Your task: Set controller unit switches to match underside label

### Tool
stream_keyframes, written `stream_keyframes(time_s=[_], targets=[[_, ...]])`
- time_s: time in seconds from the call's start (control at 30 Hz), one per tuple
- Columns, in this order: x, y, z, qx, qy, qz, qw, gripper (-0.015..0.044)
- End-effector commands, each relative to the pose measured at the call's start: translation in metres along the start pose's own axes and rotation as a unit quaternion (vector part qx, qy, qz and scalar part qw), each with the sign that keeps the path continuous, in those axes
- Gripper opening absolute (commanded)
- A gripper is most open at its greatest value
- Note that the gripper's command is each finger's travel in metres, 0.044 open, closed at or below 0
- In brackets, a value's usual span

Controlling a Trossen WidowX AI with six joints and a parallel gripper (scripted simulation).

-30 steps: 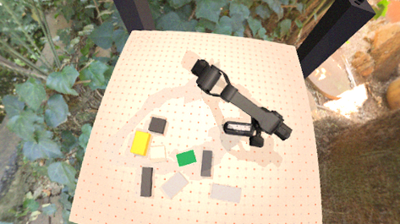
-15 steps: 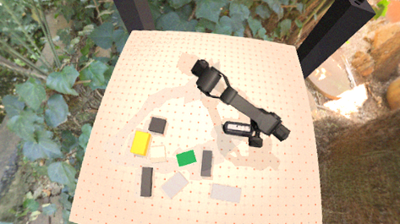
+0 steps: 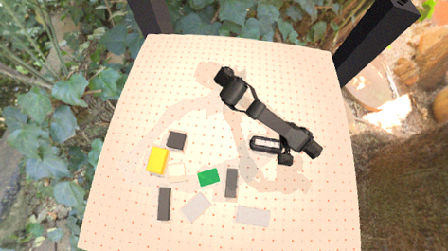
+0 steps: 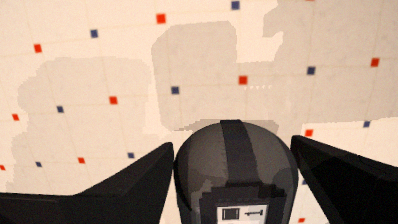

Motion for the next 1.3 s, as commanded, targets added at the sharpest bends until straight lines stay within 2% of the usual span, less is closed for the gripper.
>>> stream_keyframes(time_s=[0.0, 0.37, 0.5, 0.8, 1.03, 1.27], targets=[[0.001, -0.006, -0.002, 0.005, 0.003, 0.001, 1.000, 0.0338], [0.000, -0.004, -0.001, 0.002, 0.001, 0.000, 1.000, 0.0338], [0.000, -0.005, -0.001, 0.002, 0.001, 0.001, 1.000, 0.0440], [0.000, -0.004, -0.002, 0.002, 0.001, 0.001, 1.000, 0.0440], [0.001, 0.034, -0.058, 0.003, 0.001, 0.001, 1.000, 0.0440], [0.001, 0.035, -0.060, 0.003, 0.002, 0.001, 1.000, 0.0440]])
Point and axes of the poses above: the point midway between the two fingers, 35 mm back from their tips, its own y axis back along the fingers, its own x axis across the jaws, z = x × y, the point moved 9 cm from there along y, back along the fingers, and after that the axes turned 1 degree about y, right-handed, at the moved point
